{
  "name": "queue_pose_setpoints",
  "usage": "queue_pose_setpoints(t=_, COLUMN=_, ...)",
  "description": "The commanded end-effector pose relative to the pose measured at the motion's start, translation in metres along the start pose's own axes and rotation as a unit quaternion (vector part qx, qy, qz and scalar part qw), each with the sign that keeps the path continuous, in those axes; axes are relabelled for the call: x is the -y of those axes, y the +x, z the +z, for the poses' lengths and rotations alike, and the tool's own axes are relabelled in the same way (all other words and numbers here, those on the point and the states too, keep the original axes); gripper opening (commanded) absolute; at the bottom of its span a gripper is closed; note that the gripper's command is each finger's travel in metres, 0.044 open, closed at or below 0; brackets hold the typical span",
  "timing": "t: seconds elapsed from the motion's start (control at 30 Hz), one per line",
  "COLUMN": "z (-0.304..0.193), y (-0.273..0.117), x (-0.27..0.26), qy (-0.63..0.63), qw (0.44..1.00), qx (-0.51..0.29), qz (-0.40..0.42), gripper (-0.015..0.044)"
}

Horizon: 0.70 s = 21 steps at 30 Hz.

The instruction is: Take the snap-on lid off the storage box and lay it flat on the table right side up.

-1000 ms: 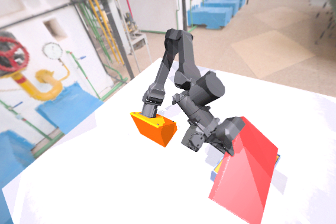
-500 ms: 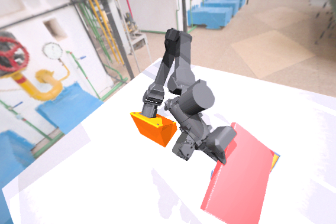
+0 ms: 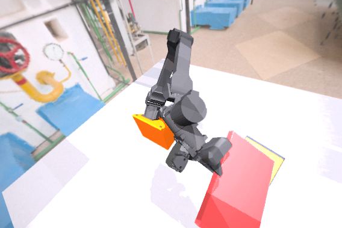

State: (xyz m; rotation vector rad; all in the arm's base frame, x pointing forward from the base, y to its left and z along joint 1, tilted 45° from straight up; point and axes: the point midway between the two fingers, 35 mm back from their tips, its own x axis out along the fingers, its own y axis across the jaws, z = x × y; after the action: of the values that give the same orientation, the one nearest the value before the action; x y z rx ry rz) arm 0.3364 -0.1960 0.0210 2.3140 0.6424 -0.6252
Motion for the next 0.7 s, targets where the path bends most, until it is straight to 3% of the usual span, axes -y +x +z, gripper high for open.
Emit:
queue_pose_setpoints(t=0.0, z=0.01, y=-0.001, x=-0.001, qy=0.001, qw=1.0, qx=0.0, qz=0.001, gripper=0.0)
queue_pose_setpoints(t=0.67, z=0.05, y=-0.003, x=0.0, qy=0.0, qw=1.0, qx=0.001, qz=0.002, gripper=0.0)
